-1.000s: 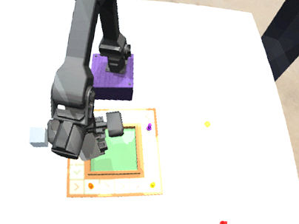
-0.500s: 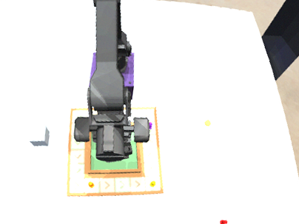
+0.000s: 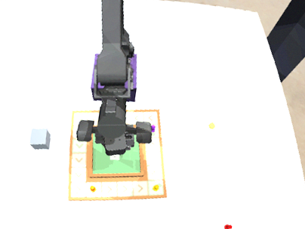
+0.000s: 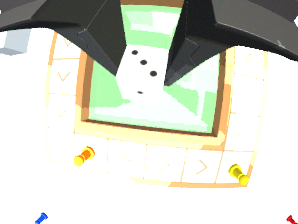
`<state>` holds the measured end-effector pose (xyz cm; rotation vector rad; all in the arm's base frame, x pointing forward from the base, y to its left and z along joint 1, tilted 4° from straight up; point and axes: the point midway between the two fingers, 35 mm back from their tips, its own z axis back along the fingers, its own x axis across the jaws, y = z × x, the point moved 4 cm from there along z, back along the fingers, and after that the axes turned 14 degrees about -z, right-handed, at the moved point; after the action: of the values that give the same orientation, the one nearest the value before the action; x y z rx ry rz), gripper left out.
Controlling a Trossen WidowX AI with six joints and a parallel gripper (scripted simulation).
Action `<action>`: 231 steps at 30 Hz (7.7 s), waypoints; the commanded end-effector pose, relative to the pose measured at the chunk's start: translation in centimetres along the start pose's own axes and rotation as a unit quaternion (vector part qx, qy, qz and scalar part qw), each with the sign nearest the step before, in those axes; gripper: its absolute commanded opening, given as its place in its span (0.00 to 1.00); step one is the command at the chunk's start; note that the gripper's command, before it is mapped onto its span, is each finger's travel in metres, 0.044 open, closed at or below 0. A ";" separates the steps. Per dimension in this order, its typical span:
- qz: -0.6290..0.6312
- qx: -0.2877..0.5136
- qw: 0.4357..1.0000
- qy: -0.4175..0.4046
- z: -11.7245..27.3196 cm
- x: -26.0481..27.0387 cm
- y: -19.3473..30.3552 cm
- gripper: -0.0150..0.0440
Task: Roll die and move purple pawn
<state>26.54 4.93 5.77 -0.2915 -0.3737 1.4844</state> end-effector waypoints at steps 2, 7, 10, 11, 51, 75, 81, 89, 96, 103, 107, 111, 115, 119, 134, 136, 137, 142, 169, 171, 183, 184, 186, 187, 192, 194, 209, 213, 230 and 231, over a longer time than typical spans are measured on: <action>0.004 -0.072 0.997 -0.018 -0.1 -0.1 0.5 0.25; 0.004 -0.154 0.987 -0.037 -0.6 -0.3 1.2 0.25; 0.004 -0.191 0.980 -0.046 -0.5 -0.4 1.7 0.25; 0.004 -0.194 0.980 -0.046 -0.5 -0.4 1.7 0.25; 0.004 -0.193 0.980 -0.046 7.9 -0.1 1.4 0.83; 0.006 0.175 0.983 0.048 3.4 0.6 -1.7 1.00; -0.032 0.189 0.980 0.051 3.2 4.4 1.6 0.78; -0.098 0.212 0.970 0.073 3.5 9.7 8.6 0.59; -0.099 0.212 0.970 0.074 3.5 9.6 8.7 0.59; -0.099 0.212 0.970 0.074 2.0 9.5 9.4 0.59; -0.098 0.212 0.970 0.074 1.4 9.5 9.7 0.59; -0.098 0.212 0.970 0.074 0.8 9.4 9.9 0.59; -0.098 0.212 0.970 0.074 0.2 9.3 10.2 0.59; -0.098 0.212 0.970 0.074 -0.4 9.3 10.5 0.59; -0.099 0.212 0.970 0.074 -1.5 9.1 11.1 0.37; -0.099 0.212 0.970 0.074 -1.5 9.1 11.1 0.35; -0.099 0.212 0.970 0.074 -1.5 9.1 11.1 0.34; -0.099 0.212 0.970 0.074 -1.5 9.1 11.1 0.28; -0.099 0.212 0.970 0.074 9.9 10.0 6.0 0.25; -0.099 0.212 0.970 0.074 9.3 9.9 6.6 0.25; -0.098 0.213 0.969 0.074 6.1 8.9 10.6 0.25; -0.098 0.213 0.969 0.074 5.9 8.8 11.0 0.25; -0.098 0.213 0.969 0.074 5.4 8.5 11.7 0.25; -0.098 0.214 0.969 0.074 5.2 8.4 12.0 0.25; -0.098 0.214 0.969 0.074 4.6 8.2 12.6 0.25; -0.098 0.214 0.969 0.074 4.1 8.1 12.8 0.25; -0.098 0.214 0.969 0.075 1.2 7.7 14.3 0.25; -0.098 0.214 0.969 0.075 0.6 7.7 14.6 0.25; -0.097 0.213 0.969 0.075 3.2 8.1 13.2 0.83; -0.098 0.214 0.969 0.075 4.1 8.1 12.8 0.88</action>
<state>13.16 13.27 2.31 -0.0267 0.0744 1.3033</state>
